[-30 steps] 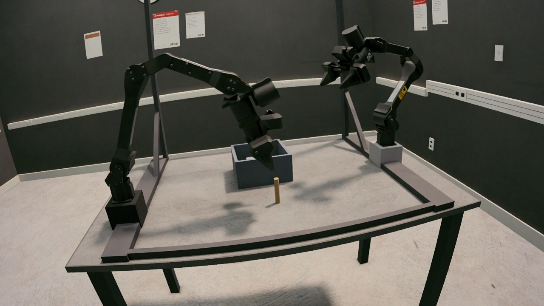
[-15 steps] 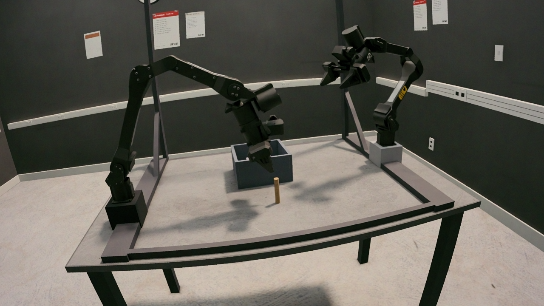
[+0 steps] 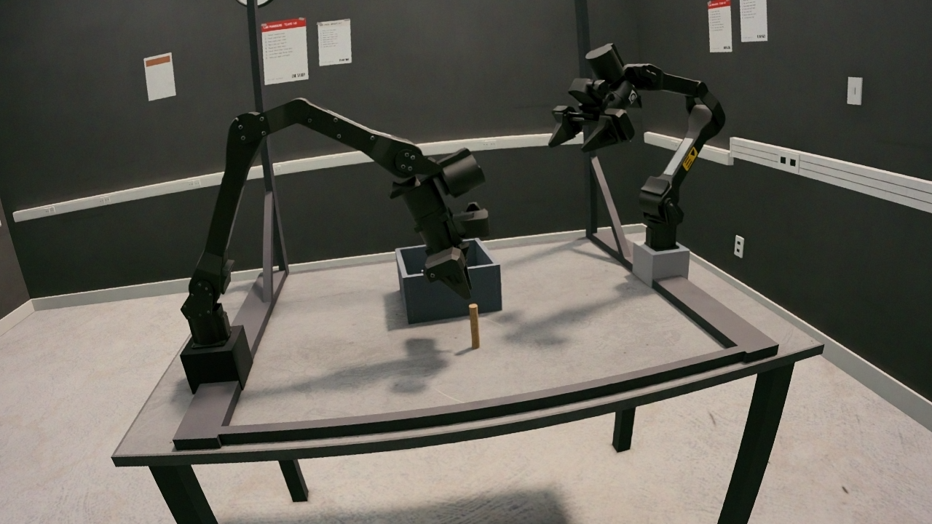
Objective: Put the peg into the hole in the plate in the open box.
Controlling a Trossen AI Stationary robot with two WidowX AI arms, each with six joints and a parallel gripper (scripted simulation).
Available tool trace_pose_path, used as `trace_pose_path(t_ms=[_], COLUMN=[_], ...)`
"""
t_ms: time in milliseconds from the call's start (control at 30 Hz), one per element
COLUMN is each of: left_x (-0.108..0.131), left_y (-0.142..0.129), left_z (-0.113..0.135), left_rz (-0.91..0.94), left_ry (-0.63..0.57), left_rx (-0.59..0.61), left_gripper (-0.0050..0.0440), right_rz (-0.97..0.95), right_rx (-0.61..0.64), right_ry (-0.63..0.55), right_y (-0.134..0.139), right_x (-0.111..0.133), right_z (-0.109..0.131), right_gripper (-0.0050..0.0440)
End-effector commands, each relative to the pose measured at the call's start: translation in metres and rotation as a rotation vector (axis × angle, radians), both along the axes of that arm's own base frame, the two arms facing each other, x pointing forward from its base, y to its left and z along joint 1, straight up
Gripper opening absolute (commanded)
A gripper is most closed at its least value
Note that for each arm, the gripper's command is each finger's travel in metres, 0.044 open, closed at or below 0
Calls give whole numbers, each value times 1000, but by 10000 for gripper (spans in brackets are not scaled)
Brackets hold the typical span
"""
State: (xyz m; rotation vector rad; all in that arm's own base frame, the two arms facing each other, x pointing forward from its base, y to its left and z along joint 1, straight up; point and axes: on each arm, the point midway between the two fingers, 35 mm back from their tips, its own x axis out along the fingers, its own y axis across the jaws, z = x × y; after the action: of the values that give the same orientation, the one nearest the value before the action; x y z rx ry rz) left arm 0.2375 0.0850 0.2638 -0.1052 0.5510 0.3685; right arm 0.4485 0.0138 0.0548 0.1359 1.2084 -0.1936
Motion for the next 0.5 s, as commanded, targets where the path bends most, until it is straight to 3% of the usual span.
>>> trace_pose_path(t_ms=[0,467], left_x=[0,0], left_y=[0,0], left_z=[5,5], left_rz=[3,3], left_ry=[-12,-12], left_rx=[4,4], left_gripper=[440,440], right_rz=[-9,-5], right_rx=[1,2], right_ry=[3,-9], right_y=[-3,-5], right_x=[3,16], right_z=[-12,-34], right_gripper=[170,170])
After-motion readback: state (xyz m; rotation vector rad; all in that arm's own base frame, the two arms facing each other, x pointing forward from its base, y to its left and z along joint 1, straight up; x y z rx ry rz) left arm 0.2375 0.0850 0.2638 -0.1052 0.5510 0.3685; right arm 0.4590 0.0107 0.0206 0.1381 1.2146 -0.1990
